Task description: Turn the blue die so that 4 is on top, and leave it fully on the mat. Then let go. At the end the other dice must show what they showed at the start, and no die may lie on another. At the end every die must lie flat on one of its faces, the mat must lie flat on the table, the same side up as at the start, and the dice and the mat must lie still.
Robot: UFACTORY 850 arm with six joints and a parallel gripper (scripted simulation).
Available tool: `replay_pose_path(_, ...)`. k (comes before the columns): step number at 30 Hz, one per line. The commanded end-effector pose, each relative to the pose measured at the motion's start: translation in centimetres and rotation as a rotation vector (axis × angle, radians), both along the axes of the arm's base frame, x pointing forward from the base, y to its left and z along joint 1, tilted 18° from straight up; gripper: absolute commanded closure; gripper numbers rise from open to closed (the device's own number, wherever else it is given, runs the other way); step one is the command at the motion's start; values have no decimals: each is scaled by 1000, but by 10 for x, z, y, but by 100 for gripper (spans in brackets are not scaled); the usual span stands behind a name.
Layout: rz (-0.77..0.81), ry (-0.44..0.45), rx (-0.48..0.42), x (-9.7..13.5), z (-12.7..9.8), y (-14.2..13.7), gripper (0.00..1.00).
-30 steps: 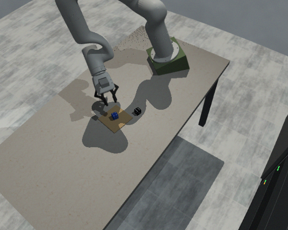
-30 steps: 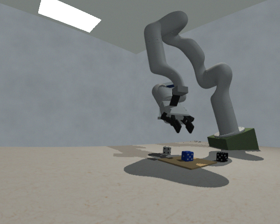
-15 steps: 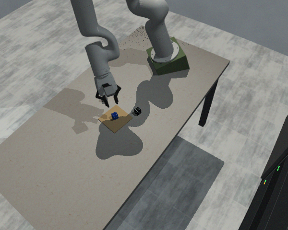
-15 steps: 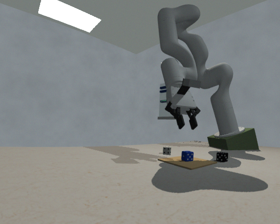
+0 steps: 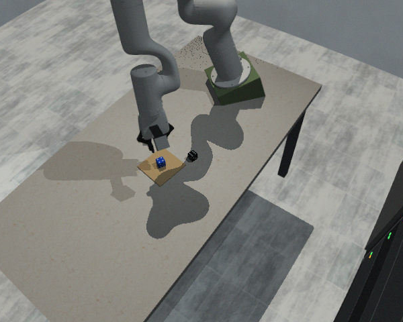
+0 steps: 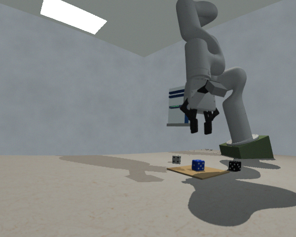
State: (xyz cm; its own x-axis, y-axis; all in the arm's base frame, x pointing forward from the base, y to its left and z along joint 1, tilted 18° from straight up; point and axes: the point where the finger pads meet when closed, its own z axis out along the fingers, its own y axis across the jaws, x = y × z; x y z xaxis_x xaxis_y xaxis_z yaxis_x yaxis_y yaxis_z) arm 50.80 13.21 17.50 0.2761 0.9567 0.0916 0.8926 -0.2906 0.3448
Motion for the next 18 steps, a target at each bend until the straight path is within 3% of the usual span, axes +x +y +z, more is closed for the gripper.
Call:
replay_pose_path(1,-25,63,-71,1,1,4,53)
replay_pose_path(8,-48,79,-132,2,4,8,53)
replay_pose_path(9,-48,79,-132,2,4,8,0)
replay_pose_path(18,-48,79,-132,2,4,8,0)
